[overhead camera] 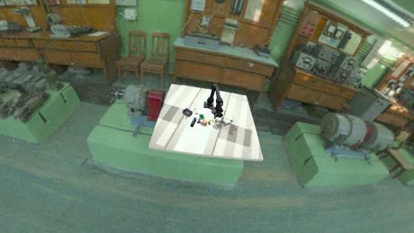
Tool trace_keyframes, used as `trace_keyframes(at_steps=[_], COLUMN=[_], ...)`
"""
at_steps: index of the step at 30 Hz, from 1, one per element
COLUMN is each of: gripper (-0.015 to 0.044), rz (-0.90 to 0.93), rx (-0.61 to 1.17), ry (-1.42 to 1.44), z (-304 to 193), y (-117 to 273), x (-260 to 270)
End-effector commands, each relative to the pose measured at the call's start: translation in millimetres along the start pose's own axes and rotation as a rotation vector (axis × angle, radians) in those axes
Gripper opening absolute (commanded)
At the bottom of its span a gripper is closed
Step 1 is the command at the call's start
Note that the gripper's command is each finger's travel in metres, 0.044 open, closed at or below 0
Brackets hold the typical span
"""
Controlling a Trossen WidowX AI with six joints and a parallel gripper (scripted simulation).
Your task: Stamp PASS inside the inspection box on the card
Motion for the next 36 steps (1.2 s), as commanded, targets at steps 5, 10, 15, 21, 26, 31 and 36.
trace_keyframes(at_steps=[5, 10, 15, 21, 26, 31, 36], gripper=[0.0000, 0.0000, 0.0000, 0.0000, 0.0000, 0.0000, 0.0000], rz=[0.007, 0.007, 0.006, 0.003, 0.000, -0.003, -0.006], rx=[-0.008, -0.008, -0.008, -0.009, -0.009, -0.009, -0.009], ry=[-0.006, -0.006, -0.006, -0.005, -0.005, -0.005, -0.005], z=[0, 0, 1, 6, 5, 2, -3], y=[16, 24, 25, 27, 27, 25, 23], x=[0, -1, -5, -43, -74, -103, -123])
Point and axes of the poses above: the point midway between the two fingers, 35 mm back from their tips, its own y axis back along the fingers, its own x axis across the jaws, z = x × y, the point moved 5 cm from there along y, back along the fingers, and after that the axes turned 11 degrees about y, right-handed, at the moved point
